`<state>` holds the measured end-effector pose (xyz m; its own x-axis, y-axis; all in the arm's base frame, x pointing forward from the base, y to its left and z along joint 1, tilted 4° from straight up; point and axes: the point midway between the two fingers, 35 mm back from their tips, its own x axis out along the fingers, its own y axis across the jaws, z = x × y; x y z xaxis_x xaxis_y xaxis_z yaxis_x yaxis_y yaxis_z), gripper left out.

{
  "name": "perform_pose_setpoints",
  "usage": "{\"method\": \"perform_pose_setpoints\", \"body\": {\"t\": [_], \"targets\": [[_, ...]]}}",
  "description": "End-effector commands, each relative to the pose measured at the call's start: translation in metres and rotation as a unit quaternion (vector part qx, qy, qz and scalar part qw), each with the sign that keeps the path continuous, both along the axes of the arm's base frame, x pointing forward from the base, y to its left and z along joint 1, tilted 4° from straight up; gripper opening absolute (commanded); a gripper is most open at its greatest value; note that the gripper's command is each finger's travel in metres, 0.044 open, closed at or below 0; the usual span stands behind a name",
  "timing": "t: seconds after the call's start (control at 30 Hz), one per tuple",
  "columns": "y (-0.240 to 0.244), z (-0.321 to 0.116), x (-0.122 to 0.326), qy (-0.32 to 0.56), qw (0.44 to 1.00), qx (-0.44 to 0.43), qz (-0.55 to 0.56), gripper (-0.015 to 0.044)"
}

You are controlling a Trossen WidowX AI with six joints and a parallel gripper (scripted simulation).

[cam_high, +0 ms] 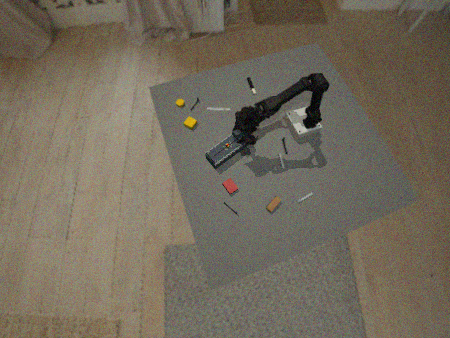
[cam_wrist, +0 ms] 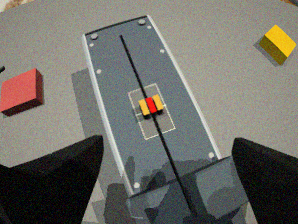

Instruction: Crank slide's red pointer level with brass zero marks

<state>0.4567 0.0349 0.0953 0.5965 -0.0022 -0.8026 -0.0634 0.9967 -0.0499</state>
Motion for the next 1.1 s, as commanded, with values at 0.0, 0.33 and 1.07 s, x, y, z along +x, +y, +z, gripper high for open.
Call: {"method": "perform_pose_setpoints", "body": {"t": [0.0, 0.33, 1.07], "targets": [[-0.0002, 0.0000, 0.0000, 0.000, 1.000, -0.001, 0.000, 0.0440], [-0.0002, 0.0000, 0.0000, 0.000, 1.000, -0.001, 0.000, 0.0204], [-0.0001, 0.0000, 0.0000, 0.000, 1.000, 0.000, 0.000, 0.0000]]}}
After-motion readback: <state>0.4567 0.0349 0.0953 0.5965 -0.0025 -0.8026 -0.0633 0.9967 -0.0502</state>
